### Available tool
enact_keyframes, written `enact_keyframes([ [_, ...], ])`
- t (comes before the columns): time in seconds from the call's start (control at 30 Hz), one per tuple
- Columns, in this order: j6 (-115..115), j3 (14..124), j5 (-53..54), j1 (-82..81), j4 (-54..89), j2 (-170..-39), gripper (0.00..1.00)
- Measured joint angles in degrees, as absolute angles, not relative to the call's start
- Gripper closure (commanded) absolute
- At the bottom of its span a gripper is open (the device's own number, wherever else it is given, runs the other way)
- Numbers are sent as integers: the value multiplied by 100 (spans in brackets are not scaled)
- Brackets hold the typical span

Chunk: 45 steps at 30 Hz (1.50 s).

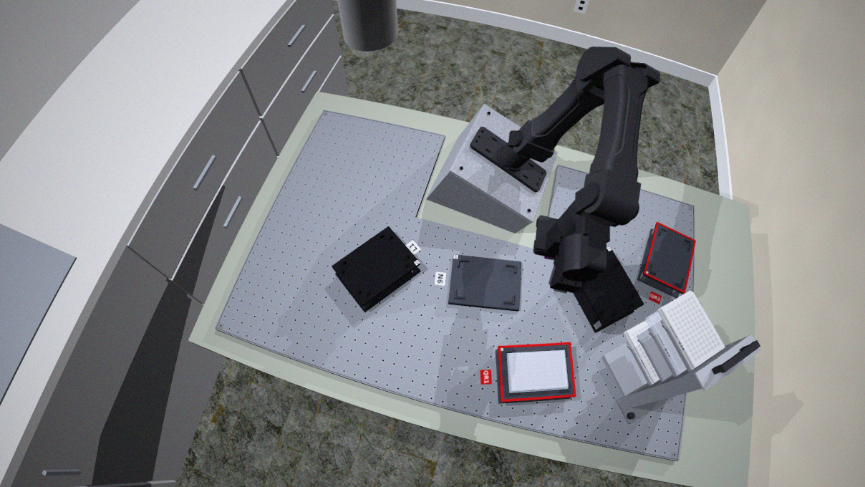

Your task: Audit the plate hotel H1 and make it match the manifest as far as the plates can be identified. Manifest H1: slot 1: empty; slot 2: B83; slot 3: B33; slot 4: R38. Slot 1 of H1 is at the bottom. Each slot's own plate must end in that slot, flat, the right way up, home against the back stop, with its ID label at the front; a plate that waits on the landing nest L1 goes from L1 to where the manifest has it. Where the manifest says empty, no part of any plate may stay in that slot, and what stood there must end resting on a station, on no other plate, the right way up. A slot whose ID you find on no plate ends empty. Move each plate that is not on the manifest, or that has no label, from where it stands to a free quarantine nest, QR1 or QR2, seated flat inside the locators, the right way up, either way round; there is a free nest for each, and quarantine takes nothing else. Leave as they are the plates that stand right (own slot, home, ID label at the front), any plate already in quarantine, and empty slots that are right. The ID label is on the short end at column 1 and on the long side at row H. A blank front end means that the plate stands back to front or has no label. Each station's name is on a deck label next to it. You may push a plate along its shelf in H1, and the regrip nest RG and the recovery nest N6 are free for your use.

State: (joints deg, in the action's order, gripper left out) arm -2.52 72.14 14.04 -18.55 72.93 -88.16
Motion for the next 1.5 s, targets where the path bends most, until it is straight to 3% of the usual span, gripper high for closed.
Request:
enact_keyframes([
  [1.5, 1876, 8038, 1929, 904, 7699, -9800, 100],
])
